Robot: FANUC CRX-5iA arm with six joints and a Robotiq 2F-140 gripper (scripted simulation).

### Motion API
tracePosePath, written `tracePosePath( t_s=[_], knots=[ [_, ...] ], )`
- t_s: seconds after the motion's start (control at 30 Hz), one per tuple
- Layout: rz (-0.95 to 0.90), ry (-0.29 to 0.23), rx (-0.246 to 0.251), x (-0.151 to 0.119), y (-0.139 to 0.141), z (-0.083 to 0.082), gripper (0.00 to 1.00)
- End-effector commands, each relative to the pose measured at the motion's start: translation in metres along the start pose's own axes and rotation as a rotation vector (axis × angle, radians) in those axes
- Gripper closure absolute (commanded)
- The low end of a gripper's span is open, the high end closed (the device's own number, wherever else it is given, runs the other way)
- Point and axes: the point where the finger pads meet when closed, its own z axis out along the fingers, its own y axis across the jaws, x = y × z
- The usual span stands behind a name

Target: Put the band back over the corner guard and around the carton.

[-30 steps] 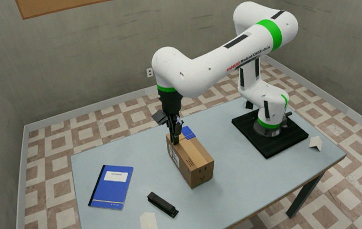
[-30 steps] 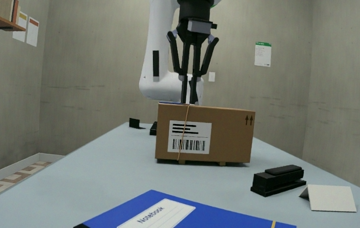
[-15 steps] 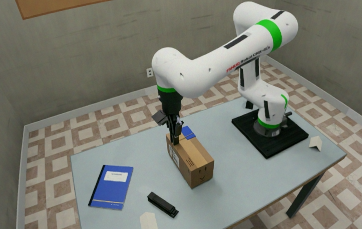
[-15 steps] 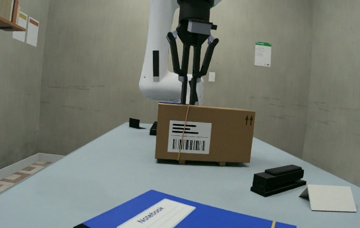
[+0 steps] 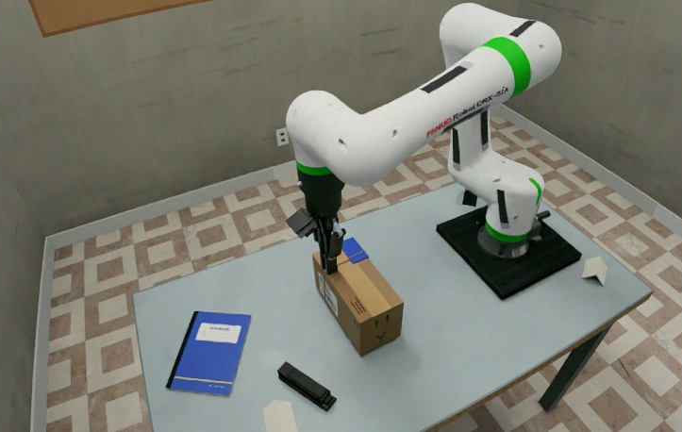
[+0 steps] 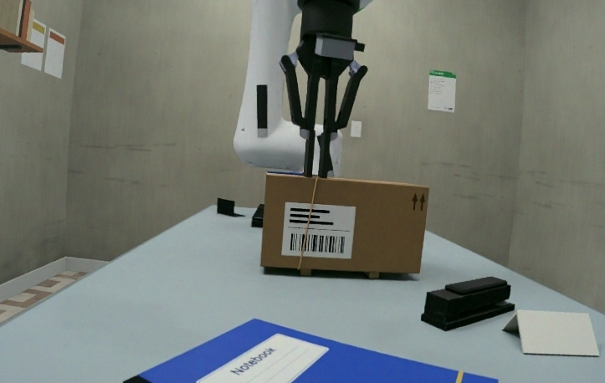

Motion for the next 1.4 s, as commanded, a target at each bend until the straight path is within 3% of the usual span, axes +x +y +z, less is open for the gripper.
tracePosePath(
  t_s=[0.0,0.83,0.87,1.37],
  knots=[
    [0.0,0.002,-0.001,0.0005,0.0002,-0.0007,0.82],
    [0.0,0.002,-0.001,0.0005,0.0002,-0.0004,0.82],
    [0.0,0.002,-0.001,0.0005,0.0002,-0.0004,0.9],
    [0.0,0.002,-0.001,0.0005,0.0002,-0.0004,0.9]
  ],
)
